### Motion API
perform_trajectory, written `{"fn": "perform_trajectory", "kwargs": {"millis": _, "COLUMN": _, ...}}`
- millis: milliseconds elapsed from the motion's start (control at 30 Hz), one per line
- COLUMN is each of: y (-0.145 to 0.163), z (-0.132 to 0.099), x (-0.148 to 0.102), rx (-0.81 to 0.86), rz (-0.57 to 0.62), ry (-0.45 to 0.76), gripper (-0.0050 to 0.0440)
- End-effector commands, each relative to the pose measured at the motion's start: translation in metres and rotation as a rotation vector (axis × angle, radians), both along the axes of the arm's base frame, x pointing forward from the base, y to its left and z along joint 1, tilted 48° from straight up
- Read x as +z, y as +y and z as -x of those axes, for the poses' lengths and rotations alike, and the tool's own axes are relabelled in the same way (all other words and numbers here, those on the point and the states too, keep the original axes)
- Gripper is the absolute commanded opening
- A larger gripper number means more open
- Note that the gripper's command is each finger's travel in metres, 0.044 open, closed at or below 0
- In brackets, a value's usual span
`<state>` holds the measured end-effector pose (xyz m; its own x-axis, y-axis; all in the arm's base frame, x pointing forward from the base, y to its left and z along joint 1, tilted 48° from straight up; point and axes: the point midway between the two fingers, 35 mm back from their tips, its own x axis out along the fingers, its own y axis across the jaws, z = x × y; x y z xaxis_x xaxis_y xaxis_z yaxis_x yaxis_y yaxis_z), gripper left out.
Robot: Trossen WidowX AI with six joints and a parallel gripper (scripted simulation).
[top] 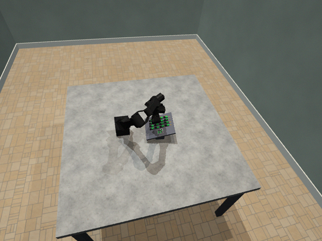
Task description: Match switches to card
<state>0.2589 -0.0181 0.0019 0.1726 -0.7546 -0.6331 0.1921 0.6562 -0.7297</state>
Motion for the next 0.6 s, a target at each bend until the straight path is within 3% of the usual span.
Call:
{"fn": "perform_trajectory", "kwargs": {"millis": 0, "y": -0.0053, "z": 0.0028, "x": -0.0039, "rx": -0.001, "rz": 0.011, "ry": 0.013, "gripper": 0.0}}
{"fn": "perform_trajectory", "kwargs": {"millis": 567, "y": -0.0084, "z": 0.002, "x": -0.0064, "rx": -0.001, "rz": 0.011, "ry": 0.013, "gripper": 0.0}}
